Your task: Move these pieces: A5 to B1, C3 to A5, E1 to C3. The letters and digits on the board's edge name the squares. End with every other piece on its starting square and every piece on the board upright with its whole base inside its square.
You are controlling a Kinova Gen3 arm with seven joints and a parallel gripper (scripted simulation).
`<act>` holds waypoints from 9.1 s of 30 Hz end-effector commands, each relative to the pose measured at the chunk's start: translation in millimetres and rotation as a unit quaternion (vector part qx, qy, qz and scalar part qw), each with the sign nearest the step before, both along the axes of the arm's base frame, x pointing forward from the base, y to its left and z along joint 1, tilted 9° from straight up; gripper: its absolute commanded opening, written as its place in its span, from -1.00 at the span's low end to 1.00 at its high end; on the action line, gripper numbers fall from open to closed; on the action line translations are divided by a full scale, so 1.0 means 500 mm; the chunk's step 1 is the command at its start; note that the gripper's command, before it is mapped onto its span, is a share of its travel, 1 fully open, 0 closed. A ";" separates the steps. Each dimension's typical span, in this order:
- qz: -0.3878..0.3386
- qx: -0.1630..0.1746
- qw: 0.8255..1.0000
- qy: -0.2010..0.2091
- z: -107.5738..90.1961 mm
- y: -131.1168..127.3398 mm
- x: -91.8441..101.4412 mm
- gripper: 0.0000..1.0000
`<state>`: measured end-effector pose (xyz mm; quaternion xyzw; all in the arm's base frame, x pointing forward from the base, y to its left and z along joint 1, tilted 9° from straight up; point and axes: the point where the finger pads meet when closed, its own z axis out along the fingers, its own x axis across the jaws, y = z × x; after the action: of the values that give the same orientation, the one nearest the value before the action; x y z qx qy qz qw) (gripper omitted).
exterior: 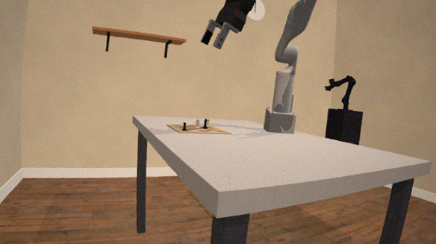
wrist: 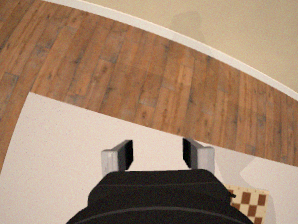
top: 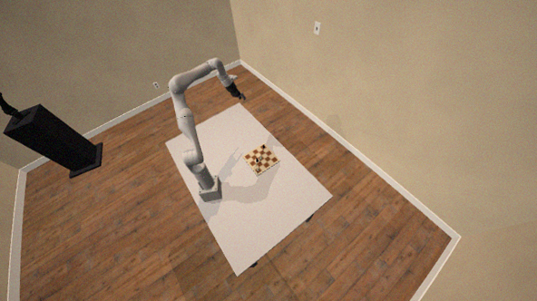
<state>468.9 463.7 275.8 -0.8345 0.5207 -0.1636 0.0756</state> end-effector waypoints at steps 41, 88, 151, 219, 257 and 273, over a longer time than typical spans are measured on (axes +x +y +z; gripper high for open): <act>-0.354 -0.001 0.929 -0.104 -0.232 -0.121 -0.088 1.00; -0.452 -0.002 0.882 -0.131 -0.300 -0.160 -0.107 1.00; -0.553 -0.003 0.818 -0.159 -0.373 -0.203 -0.128 1.00; -0.669 -0.004 0.719 -0.190 -0.466 -0.257 -0.154 1.00; -0.716 -0.004 0.668 -0.203 -0.508 -0.282 -0.166 1.00; -0.734 -0.004 0.646 -0.208 -0.525 -0.292 -0.171 1.00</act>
<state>383.1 319.3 14.4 -0.1276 0.9325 -0.3362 0.0339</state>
